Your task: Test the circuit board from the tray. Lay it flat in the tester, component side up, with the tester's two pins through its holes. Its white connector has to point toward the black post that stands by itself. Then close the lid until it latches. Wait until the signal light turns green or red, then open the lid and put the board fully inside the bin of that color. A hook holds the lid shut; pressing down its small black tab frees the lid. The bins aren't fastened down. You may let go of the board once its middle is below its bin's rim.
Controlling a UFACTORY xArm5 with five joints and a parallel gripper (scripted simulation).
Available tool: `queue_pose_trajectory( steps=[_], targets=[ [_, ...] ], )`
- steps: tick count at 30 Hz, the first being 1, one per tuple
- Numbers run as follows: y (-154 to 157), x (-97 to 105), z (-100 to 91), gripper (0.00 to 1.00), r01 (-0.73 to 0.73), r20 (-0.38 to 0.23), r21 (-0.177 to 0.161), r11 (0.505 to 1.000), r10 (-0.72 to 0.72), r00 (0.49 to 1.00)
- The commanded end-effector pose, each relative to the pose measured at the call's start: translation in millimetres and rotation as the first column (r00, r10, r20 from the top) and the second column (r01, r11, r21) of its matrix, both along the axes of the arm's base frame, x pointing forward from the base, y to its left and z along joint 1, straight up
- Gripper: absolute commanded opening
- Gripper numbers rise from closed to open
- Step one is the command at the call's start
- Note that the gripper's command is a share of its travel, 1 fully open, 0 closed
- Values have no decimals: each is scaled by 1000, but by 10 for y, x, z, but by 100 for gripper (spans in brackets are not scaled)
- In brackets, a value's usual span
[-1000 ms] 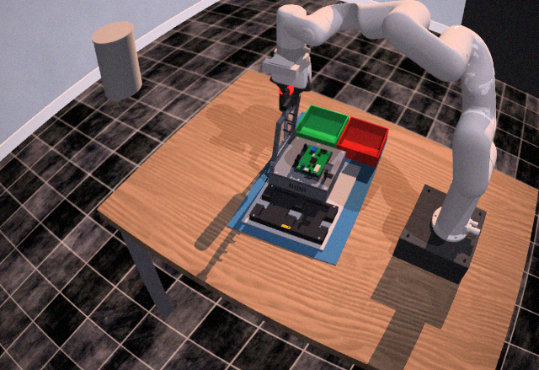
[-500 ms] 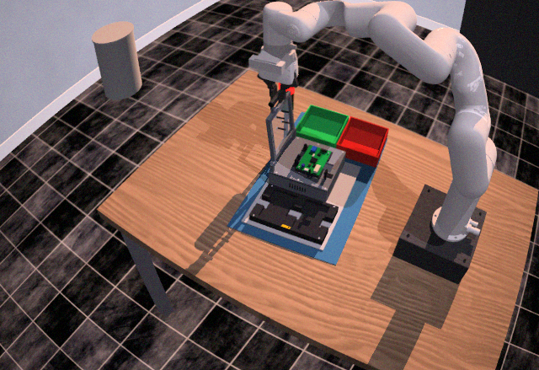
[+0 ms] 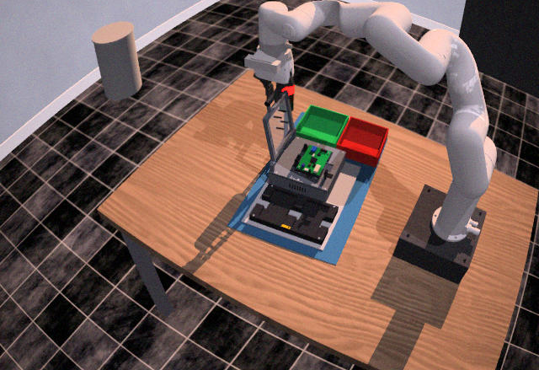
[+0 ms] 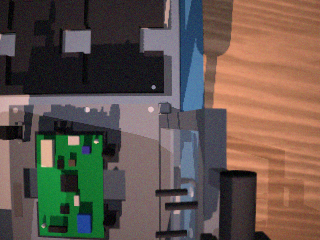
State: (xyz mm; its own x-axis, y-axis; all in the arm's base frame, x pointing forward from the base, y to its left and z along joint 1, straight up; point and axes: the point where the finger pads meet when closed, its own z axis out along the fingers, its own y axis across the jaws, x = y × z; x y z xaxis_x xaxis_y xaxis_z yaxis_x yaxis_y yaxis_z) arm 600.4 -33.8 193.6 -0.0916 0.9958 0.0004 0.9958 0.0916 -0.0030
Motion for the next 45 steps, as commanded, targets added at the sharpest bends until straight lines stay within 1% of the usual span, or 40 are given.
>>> queue_pose_trajectory(
  steps=[1,36,40,45],
  targets=[
    [-1,14,27,52,0,6,0,1000,0,1000],
    [-1,14,33,52,0,6,0,1000,0,1000],
    [0,14,90,52,0,6,0,1000,0,1000],
    [0,13,243,52,0,6,0,1000,0,1000]
  ],
)
